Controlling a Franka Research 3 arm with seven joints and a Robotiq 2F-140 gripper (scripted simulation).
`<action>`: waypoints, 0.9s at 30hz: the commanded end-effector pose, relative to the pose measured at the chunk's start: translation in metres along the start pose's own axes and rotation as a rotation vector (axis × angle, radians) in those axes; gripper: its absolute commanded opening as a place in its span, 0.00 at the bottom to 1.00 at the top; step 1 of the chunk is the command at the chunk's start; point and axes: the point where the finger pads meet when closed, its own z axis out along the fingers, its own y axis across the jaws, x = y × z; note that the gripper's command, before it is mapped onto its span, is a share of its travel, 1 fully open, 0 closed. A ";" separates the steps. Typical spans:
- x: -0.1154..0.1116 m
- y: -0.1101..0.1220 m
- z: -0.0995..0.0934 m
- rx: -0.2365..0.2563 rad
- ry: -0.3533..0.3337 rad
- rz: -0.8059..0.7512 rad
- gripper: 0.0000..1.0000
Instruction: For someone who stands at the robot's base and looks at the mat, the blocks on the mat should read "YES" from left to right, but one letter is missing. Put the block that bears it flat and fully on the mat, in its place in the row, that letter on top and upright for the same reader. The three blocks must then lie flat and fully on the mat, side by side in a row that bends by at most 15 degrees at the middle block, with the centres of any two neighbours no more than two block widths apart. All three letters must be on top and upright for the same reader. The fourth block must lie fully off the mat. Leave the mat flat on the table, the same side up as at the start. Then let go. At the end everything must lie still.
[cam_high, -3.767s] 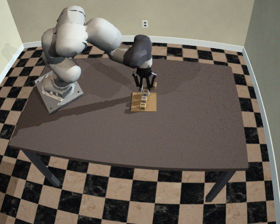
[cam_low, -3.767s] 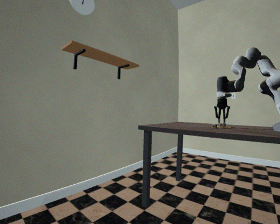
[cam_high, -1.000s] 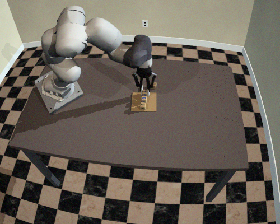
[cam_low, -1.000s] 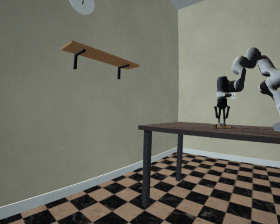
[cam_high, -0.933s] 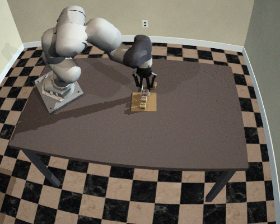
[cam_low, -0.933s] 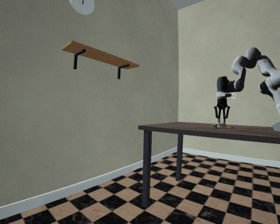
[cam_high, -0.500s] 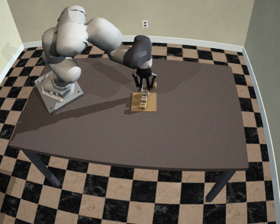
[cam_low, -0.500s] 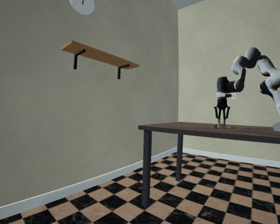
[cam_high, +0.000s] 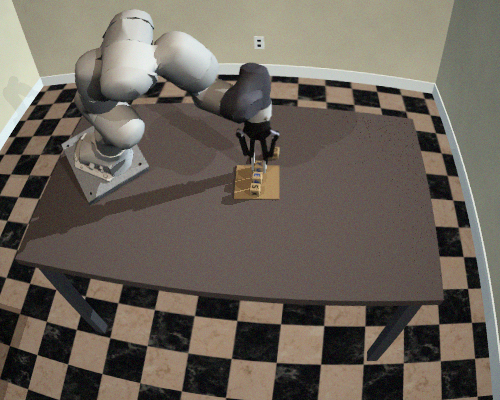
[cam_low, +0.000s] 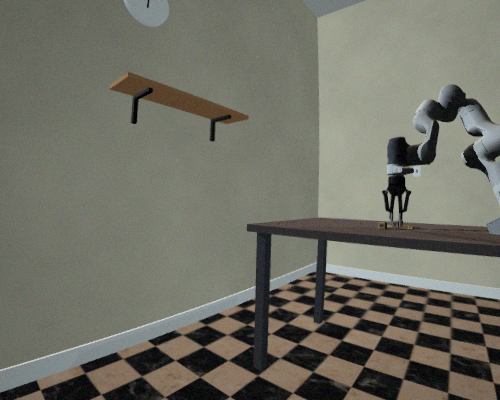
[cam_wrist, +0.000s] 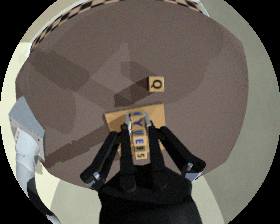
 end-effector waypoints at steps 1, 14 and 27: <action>-0.001 0.001 0.000 0.000 0.000 0.005 0.16; -0.001 0.001 0.000 0.000 0.000 0.005 0.16; -0.001 0.001 0.000 0.000 0.000 0.005 0.21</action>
